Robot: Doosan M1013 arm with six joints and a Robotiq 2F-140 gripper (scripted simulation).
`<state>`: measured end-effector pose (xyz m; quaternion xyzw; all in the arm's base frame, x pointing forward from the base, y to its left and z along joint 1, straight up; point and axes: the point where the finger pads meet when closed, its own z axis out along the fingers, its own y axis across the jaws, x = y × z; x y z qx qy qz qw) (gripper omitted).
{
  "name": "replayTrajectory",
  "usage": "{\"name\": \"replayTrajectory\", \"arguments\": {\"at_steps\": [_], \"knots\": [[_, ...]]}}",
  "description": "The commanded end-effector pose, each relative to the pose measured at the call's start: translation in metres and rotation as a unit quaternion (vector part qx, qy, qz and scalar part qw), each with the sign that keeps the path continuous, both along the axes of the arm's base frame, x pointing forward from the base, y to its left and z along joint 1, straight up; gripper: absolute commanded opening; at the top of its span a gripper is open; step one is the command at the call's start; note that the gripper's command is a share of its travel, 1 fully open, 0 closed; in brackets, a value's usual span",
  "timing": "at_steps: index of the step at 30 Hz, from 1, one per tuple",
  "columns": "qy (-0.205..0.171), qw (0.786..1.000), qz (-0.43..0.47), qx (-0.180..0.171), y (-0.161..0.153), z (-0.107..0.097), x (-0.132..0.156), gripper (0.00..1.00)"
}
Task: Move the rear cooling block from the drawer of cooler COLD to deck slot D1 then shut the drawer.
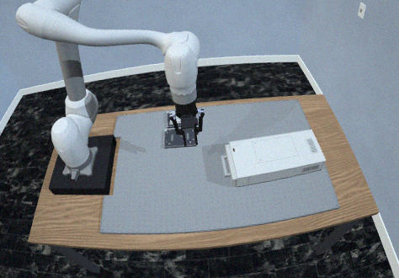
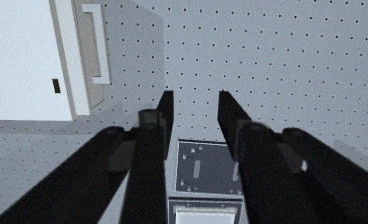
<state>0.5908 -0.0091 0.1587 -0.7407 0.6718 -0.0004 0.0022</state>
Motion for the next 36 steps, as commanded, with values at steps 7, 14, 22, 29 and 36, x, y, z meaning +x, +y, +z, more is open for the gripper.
{"name": "replayTrajectory", "arguments": {"at_steps": [7,14,22,29,36], "knots": [[-0.001,1.0,0.0,0.0,-0.007,-0.012,0.025,0.34],[-0.001,1.0,0.0,0.0,-0.014,-0.025,0.049,0.34],[-0.001,1.0,0.0,0.0,-0.019,-0.036,0.07,0.34],[-0.001,1.0,0.0,0.0,-0.026,-0.049,0.094,0.34],[-0.001,1.0,0.0,0.0,-0.033,-0.062,0.118,0.34]]}}
